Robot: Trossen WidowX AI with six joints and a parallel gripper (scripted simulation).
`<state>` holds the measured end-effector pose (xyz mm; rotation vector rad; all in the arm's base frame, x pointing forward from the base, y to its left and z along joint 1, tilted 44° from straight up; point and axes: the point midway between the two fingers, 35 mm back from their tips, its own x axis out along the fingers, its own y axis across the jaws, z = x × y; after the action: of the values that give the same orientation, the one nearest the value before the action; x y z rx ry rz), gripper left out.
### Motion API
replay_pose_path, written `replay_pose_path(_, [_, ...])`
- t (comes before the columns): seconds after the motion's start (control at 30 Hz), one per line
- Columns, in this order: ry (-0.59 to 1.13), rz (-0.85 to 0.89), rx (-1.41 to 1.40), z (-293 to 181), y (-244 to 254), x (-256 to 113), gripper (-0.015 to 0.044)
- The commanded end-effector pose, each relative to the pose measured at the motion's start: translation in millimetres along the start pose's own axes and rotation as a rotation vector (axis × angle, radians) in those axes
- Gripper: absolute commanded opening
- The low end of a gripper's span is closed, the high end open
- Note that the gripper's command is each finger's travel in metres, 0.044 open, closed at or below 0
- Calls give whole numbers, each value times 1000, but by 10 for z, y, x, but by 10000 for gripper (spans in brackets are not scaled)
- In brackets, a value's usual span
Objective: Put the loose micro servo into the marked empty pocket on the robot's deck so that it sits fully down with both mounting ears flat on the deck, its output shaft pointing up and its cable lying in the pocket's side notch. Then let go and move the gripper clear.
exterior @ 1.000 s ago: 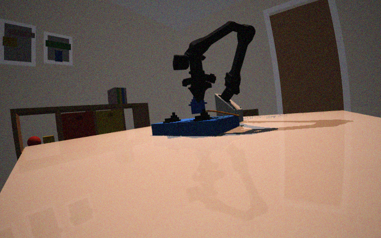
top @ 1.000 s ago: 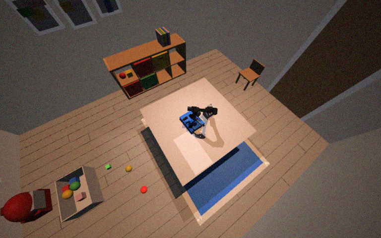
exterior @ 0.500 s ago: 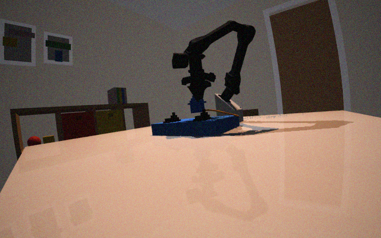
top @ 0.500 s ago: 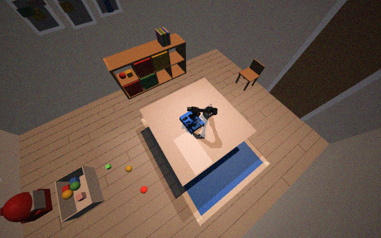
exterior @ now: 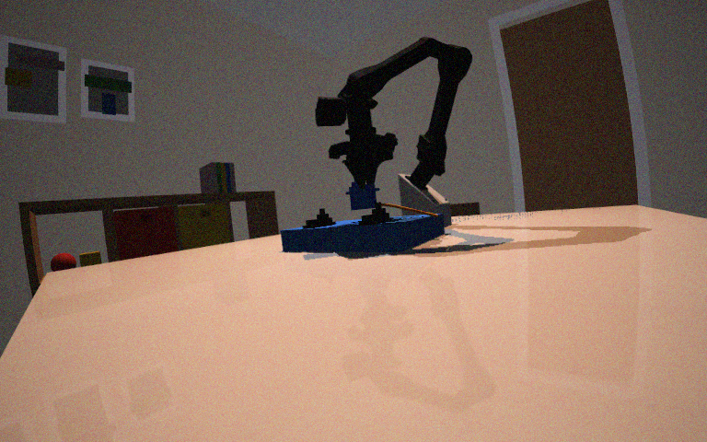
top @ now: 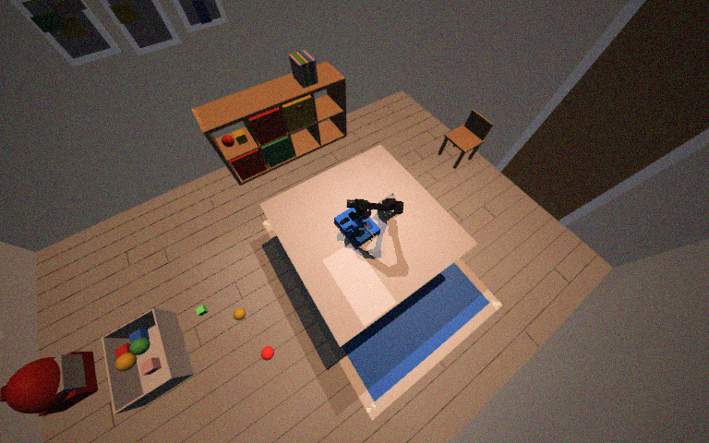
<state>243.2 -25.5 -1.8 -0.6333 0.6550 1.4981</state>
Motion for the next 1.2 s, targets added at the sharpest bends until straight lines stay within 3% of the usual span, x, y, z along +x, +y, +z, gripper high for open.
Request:
replay_pose_path(0.0, [-3, -4, 125, 4, -14, -6, 0])
replay_pose_path(1.17, [-6, -2, 1338, 4, -14, -7, 0])
